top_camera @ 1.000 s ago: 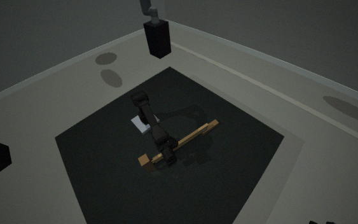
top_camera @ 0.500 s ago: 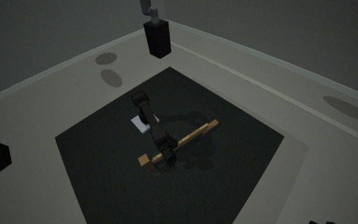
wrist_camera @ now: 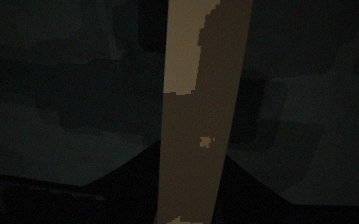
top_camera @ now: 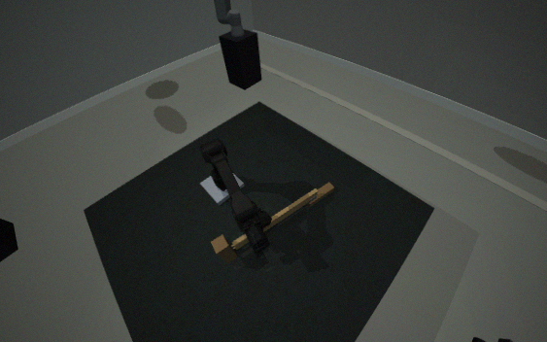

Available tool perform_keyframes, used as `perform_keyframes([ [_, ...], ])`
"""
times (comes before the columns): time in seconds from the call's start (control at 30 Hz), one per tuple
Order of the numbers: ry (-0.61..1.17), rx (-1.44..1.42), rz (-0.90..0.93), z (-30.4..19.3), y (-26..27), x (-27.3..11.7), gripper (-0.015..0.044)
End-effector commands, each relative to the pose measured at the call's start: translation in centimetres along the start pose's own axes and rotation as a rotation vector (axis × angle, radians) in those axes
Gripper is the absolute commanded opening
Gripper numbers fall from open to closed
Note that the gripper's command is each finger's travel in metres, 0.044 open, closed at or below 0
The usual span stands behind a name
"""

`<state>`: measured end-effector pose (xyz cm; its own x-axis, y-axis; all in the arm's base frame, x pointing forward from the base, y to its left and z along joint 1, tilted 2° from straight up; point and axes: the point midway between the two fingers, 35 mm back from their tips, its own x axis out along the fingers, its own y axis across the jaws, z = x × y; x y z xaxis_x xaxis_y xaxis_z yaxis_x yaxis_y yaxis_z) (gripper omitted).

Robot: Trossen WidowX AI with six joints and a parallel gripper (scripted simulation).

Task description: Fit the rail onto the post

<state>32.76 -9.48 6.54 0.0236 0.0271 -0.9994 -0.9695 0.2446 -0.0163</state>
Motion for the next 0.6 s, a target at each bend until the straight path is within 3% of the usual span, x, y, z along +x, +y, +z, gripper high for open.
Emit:
perform_keyframes([
  [0.0,-0.001,0.0,-0.001,-0.26,-0.02,-0.19,0.0],
  [0.57,-0.001,0.0,-0.001,-0.08,-0.02,-0.38,0.0],
])
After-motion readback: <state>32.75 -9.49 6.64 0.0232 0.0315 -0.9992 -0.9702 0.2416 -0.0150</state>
